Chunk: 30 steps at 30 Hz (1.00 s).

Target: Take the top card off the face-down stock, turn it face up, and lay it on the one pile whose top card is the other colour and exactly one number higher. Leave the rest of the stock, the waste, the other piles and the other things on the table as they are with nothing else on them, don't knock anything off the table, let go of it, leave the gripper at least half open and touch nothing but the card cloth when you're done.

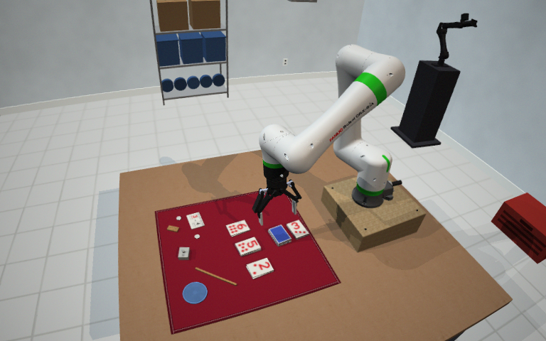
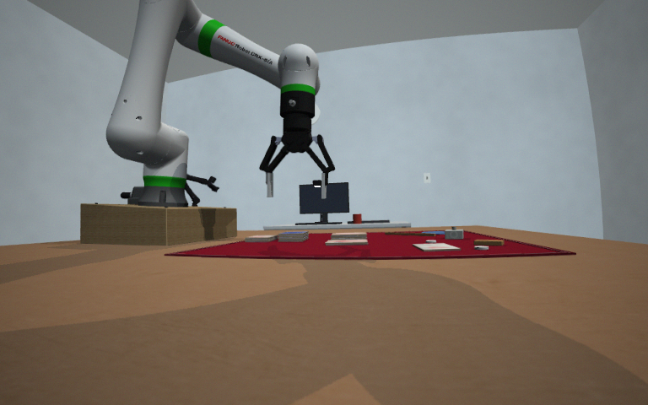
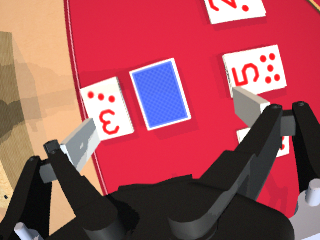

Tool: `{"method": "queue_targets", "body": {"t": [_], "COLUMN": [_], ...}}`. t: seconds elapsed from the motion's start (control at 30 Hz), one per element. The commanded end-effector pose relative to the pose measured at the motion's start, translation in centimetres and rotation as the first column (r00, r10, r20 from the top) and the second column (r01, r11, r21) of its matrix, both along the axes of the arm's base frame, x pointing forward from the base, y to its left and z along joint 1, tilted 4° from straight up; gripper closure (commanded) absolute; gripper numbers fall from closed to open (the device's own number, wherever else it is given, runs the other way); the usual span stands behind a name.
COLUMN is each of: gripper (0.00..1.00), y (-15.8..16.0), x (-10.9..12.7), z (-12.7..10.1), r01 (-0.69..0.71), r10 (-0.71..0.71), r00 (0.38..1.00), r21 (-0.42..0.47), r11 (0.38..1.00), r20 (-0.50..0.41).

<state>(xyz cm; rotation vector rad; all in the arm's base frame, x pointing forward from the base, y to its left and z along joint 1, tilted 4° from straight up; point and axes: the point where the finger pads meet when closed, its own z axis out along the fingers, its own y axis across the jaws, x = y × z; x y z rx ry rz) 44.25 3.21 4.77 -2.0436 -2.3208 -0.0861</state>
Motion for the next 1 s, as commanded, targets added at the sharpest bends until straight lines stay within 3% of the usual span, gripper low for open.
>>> {"method": "queue_targets", "body": {"t": [0.0, 0.53, 0.57, 0.97], "gripper": [0.00, 0.00, 0.50, 0.50], "y": [-1.19, -1.64, -1.64, -1.66], "x": [-0.32, -0.44, -0.44, -0.43], "z": [-0.44, -0.62, -0.62, -0.98], "r01": [-0.060, -0.085, -0.085, -0.078], "r10": [0.063, 0.091, 0.091, 0.085], "r00": [0.997, 0.993, 0.993, 0.994], "r21": [-0.063, -0.090, -0.090, -0.096], "r11": [0.996, 0.992, 0.992, 0.992], "r20": [0.052, 0.073, 0.073, 0.071]}}
